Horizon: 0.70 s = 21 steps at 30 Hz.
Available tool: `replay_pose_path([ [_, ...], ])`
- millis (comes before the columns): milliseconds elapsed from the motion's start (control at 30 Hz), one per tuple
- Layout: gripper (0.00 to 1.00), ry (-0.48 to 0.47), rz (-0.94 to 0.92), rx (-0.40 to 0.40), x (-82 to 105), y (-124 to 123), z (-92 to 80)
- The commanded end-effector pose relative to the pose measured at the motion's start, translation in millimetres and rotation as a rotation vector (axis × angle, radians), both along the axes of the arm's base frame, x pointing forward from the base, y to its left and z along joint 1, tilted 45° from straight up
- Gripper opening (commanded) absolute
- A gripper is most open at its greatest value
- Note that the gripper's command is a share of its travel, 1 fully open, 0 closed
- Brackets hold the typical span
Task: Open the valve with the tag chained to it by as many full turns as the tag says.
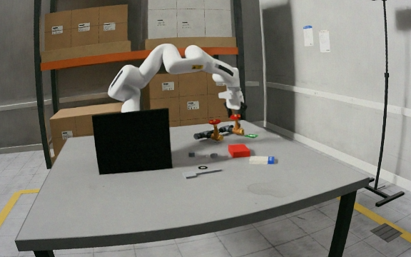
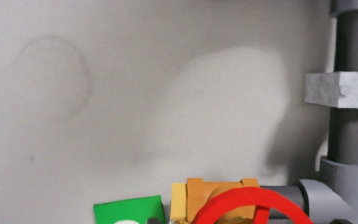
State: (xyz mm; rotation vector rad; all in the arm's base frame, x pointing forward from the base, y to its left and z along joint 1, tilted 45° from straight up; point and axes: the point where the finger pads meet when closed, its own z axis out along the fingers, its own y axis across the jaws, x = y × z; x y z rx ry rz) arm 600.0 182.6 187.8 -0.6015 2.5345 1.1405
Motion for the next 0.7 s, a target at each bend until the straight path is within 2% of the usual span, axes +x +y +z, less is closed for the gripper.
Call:
replay_pose_path([
  [0,1.00,0.203,-0.191,0.020,0.9,-1.0,1.6],
  [200,1.00,0.482,-0.420,0.063,0.9,-1.0,1.7],
  [267,1.00,0.482,-0.420,0.063,0.9,-1.0,1.7],
  [300,1.00,0.615,-0.535,0.080,0.9,-1.0,1.7],
  [400,1.00,0.708,-0.608,0.096,0.9,-1.0,1.7],
  [667,1.00,1.081,-0.921,0.147,0.9,-1.0,1.7],
])
